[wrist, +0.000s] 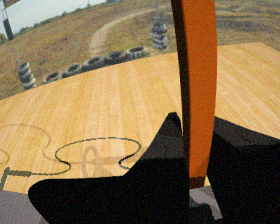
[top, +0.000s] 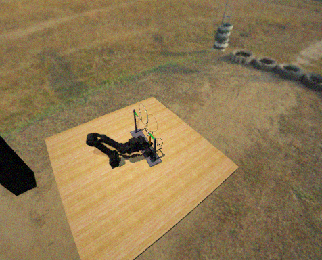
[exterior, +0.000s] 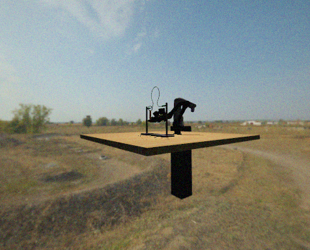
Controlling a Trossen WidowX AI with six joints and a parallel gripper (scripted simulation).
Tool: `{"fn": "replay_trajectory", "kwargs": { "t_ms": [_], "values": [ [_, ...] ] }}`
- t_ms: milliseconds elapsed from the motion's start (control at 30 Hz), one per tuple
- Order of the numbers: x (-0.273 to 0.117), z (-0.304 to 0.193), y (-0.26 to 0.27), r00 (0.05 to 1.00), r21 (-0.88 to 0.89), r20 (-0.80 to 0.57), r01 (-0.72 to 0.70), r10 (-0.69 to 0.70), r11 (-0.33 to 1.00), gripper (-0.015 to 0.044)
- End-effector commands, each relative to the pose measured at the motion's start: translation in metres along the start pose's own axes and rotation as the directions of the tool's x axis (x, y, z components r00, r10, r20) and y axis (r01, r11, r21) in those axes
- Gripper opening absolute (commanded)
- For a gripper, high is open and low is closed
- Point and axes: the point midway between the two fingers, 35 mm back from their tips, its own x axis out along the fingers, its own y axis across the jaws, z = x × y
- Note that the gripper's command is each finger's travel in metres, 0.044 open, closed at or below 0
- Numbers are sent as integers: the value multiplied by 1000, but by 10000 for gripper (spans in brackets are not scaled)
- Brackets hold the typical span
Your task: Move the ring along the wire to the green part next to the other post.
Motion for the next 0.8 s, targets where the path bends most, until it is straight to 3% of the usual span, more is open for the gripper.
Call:
{"fn": "replay_trajectory", "kwargs": {
  "t_ms": [0,767],
  "values": [
    [-1,1,4,1000,9,3,2,-2,1000,-150],
    [0,4,47,999,176,5,-34,34,984,-150]
  ]
}}
